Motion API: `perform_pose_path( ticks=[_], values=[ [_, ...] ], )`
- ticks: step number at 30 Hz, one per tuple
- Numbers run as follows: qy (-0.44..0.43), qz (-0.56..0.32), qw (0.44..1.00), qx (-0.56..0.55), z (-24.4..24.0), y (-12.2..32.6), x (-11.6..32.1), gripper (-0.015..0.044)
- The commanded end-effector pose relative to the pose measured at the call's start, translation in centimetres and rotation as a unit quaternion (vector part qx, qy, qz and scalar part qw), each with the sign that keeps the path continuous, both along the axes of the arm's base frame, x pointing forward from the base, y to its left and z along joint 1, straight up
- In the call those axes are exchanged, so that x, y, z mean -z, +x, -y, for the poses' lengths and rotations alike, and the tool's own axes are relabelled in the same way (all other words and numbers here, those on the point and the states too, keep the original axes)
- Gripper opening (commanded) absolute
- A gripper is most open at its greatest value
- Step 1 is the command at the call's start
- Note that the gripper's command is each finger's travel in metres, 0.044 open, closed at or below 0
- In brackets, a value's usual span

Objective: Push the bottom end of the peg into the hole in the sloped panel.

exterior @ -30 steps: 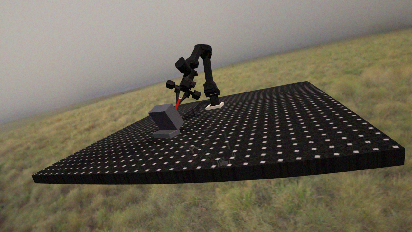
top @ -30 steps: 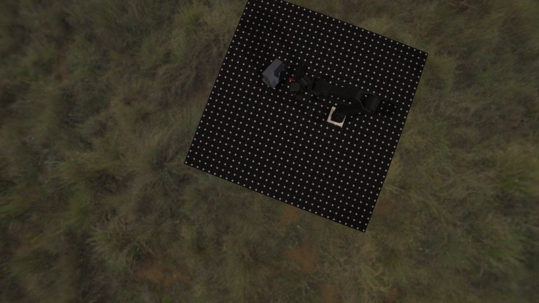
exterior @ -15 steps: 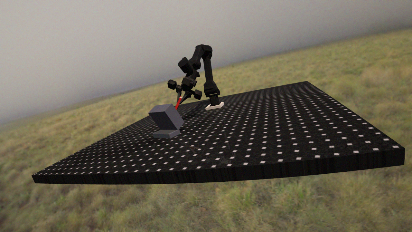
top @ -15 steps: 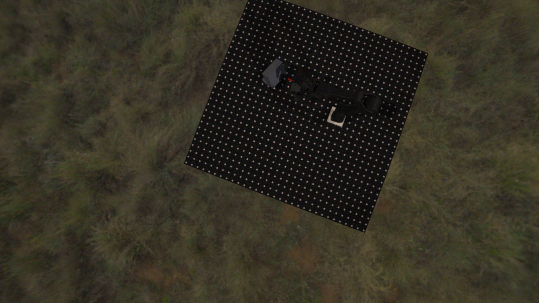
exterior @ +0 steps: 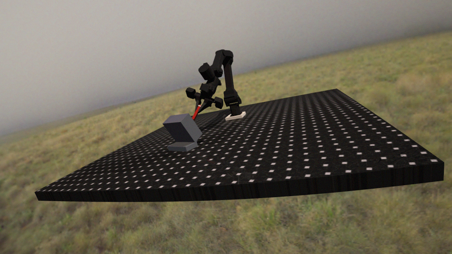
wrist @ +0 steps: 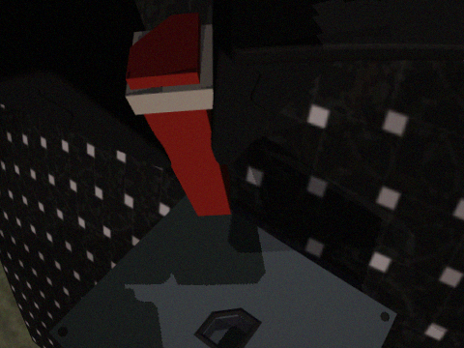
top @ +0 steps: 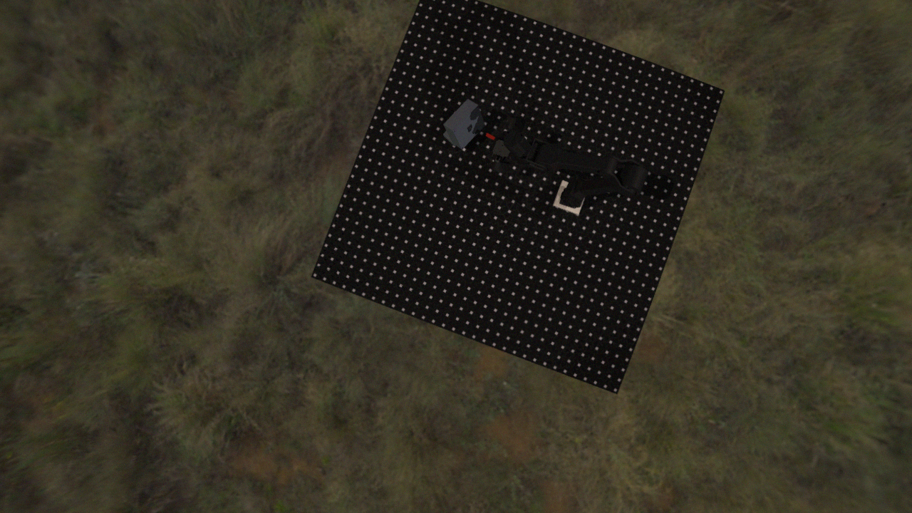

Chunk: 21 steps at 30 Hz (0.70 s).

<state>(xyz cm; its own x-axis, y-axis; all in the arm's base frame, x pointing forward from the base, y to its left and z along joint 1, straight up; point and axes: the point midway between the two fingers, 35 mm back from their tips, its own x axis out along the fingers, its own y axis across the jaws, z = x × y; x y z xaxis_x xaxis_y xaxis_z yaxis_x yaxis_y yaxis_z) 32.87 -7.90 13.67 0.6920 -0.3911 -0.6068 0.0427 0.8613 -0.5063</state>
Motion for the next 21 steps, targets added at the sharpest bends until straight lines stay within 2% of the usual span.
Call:
perform_pose_path(
  ticks=[1, 21],
  values=[
    [0.01, 0.018, 1.0, 0.011, -0.21, -0.11, -0.08, 0.0],
    [0.07, 0.101, 0.991, 0.059, -1.19, -0.42, -0.37, 0.0]
  ],
)
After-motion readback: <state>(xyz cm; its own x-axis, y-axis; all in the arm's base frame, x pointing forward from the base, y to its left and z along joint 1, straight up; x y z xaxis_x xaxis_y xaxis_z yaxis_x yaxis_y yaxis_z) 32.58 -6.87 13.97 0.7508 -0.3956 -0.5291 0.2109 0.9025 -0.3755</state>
